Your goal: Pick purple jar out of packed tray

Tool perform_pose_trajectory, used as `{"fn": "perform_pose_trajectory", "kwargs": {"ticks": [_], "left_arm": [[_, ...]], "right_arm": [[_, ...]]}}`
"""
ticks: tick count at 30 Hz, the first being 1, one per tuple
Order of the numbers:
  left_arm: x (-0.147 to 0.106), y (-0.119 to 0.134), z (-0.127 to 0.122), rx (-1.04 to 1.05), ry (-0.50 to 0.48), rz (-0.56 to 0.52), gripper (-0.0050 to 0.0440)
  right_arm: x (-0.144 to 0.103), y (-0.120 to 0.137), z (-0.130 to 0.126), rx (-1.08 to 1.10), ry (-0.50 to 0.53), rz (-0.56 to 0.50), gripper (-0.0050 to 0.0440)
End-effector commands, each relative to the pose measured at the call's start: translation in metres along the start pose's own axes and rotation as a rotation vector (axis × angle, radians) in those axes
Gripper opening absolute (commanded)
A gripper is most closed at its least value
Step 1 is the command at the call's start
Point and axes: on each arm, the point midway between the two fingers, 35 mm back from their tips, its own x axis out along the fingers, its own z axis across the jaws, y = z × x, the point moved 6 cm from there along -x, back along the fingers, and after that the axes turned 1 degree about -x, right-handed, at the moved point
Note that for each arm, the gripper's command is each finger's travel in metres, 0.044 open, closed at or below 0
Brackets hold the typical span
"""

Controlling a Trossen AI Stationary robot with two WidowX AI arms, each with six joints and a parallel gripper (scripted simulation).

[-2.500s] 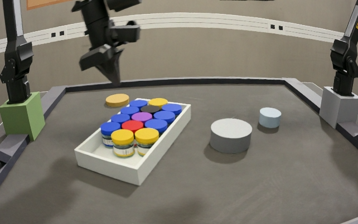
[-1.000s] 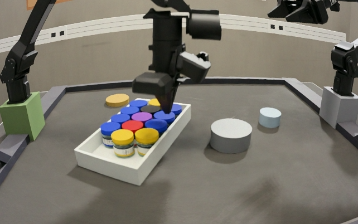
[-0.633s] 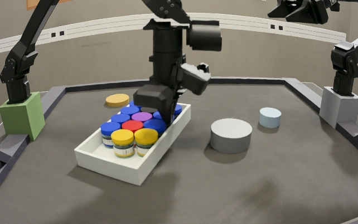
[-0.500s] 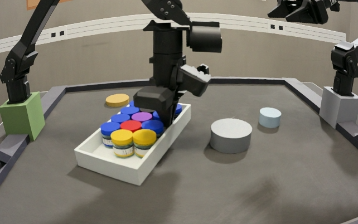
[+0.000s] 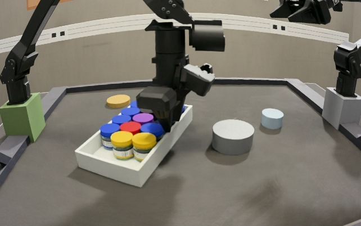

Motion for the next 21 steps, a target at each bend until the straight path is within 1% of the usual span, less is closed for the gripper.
{"fn": "perform_pose_trajectory", "kwargs": {"ticks": [1, 7, 8, 10, 12, 18, 21], "left_arm": [[-0.011, -0.001, 0.002, 0.0, -0.008, -0.021, 0.025], [-0.012, -0.001, 0.002, 0.004, -0.008, -0.019, 0.025], [-0.021, -0.003, 0.003, 0.004, -0.014, -0.039, 0.025], [-0.028, -0.005, 0.003, 0.004, -0.015, -0.045, 0.025], [-0.028, -0.005, 0.003, 0.004, -0.015, -0.045, 0.025], [-0.041, -0.005, 0.003, 0.004, -0.016, -0.045, 0.0249], [-0.061, -0.004, 0.003, 0.004, -0.016, -0.045, 0.0249]], "right_arm": [[-0.004, -0.006, 0.0, -0.001, 0.001, -0.021, 0.044], [-0.004, -0.006, 0.0, -0.001, 0.001, -0.021, 0.044], [-0.004, -0.006, 0.0, -0.001, 0.001, -0.021, 0.044], [-0.004, -0.006, 0.0, -0.001, 0.001, -0.021, 0.044], [-0.004, -0.006, 0.0, -0.001, 0.001, -0.021, 0.044], [-0.004, -0.006, 0.0, -0.001, 0.001, -0.021, 0.044], [-0.004, -0.006, 0.0, -0.001, 0.001, -0.021, 0.044]]}}
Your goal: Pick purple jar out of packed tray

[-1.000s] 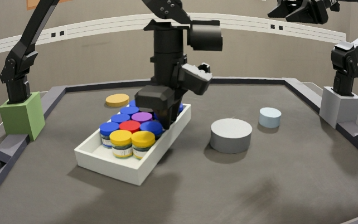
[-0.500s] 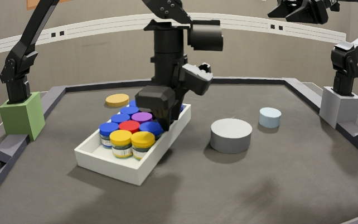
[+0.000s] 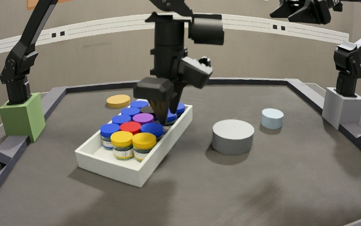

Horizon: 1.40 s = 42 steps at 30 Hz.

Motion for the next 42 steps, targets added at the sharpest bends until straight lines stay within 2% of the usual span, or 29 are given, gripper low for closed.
{"fn": "perform_pose_trajectory", "kwargs": {"ticks": [1, 3, 6, 8, 15, 16, 23, 25, 30, 42], "left_arm": [[-0.05, -0.006, 0.003, 0.003, -0.026, -0.082, 0.0249], [-0.054, -0.006, 0.003, 0.003, -0.026, -0.082, 0.0249], [-0.051, -0.002, 0.003, 0.003, -0.024, -0.073, 0.0177], [-0.051, -0.002, 0.003, 0.003, -0.024, -0.073, 0.0177], [-0.046, 0.032, 0.004, 0.001, -0.021, -0.062, 0.0009], [-0.046, 0.039, 0.004, 0.001, -0.021, -0.061, 0.0], [-0.042, 0.095, 0.005, 0.001, -0.022, -0.057, 0.0], [-0.042, 0.095, 0.005, 0.001, -0.022, -0.057, 0.0], [-0.04, 0.118, 0.005, 0.001, -0.022, -0.055, 0.0], [-0.037, 0.121, 0.007, 0.002, -0.02, -0.048, -0.0005]], "right_arm": [[-0.004, -0.006, 0.0, -0.001, 0.001, -0.021, 0.044], [-0.004, -0.006, 0.0, -0.001, 0.001, -0.021, 0.044], [-0.004, -0.006, 0.0, -0.001, 0.001, -0.021, 0.044], [-0.004, -0.006, 0.0, -0.001, 0.001, -0.021, 0.044], [-0.004, -0.006, 0.0, -0.001, 0.001, -0.021, 0.044], [-0.004, -0.006, 0.0, -0.001, 0.001, -0.021, 0.044], [-0.004, -0.006, 0.0, -0.001, 0.001, -0.021, 0.044], [-0.004, -0.006, 0.0, -0.001, 0.001, -0.021, 0.044], [-0.004, -0.006, 0.0, -0.001, 0.001, -0.021, 0.044], [-0.004, -0.006, 0.0, -0.001, 0.001, -0.021, 0.044]]}}
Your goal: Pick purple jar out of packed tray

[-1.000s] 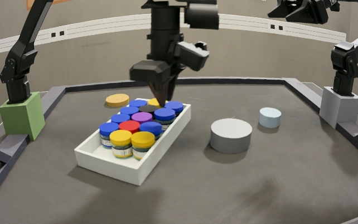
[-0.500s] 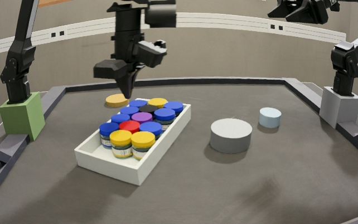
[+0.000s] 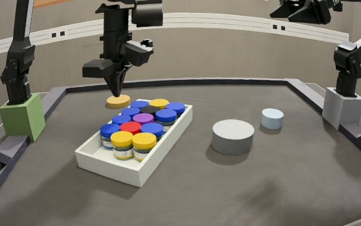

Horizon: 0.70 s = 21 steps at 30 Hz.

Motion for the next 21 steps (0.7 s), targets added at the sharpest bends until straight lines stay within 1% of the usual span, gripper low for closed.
{"fn": "perform_pose_trajectory", "kwargs": {"ticks": [1, 7, 14, 17, 21], "left_arm": [[-0.002, -0.001, 0.001, 0.007, -0.008, -0.02, -0.0005], [0.013, -0.001, 0.001, 0.007, -0.006, -0.015, -0.005], [0.032, -0.001, 0.001, 0.007, -0.006, -0.015, -0.005], [0.034, -0.001, 0.001, 0.007, -0.006, -0.015, -0.005], [0.043, -0.002, 0.001, 0.007, -0.006, -0.015, -0.005]], "right_arm": [[-0.004, -0.006, 0.0, -0.001, 0.001, -0.021, 0.044], [-0.004, -0.006, 0.0, -0.001, 0.001, -0.021, 0.044], [-0.004, -0.006, 0.0, -0.001, 0.001, -0.021, 0.044], [-0.004, -0.006, 0.0, -0.001, 0.001, -0.021, 0.044], [-0.004, -0.006, 0.0, -0.001, 0.001, -0.021, 0.044]]}}
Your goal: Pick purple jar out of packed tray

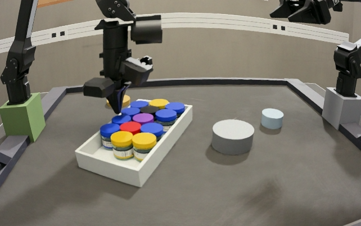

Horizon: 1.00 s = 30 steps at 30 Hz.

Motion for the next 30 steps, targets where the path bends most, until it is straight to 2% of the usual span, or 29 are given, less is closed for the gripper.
{"fn": "perform_pose_trajectory", "kwargs": {"ticks": [1, 3, 4, 11, 13, 15, 30], "left_arm": [[0.0053, -0.0022, 0.0009, 0.007, -0.006, -0.014, -0.005], [0.0054, -0.0027, 0.0011, 0.007, -0.006, -0.016, -0.005], [0.0039, -0.0048, 0.002, 0.007, -0.009, -0.022, 0.0024], [0.0009, -0.0044, 0.0013, 0.008, -0.013, -0.032, 0.0192], [0.0009, -0.0044, 0.0013, 0.008, -0.013, -0.032, 0.0192], [-0.0006, -0.0057, 0.0018, 0.007, -0.016, -0.038, 0.024], [-0.0028, -0.0049, 0.0013, 0.005, -0.019, -0.045, 0.025]], "right_arm": [[-0.0036, -0.0055, -0.0003, -0.001, 0.001, -0.021, 0.044], [-0.0036, -0.0055, -0.0003, -0.001, 0.001, -0.021, 0.044], [-0.0036, -0.0055, -0.0003, -0.001, 0.001, -0.021, 0.044], [-0.0036, -0.0055, -0.0003, -0.001, 0.001, -0.021, 0.044], [-0.0036, -0.0055, -0.0003, -0.001, 0.001, -0.021, 0.044], [-0.0036, -0.0055, -0.0003, -0.001, 0.001, -0.021, 0.044], [-0.0036, -0.0055, -0.0003, -0.001, 0.001, -0.021, 0.044]]}}
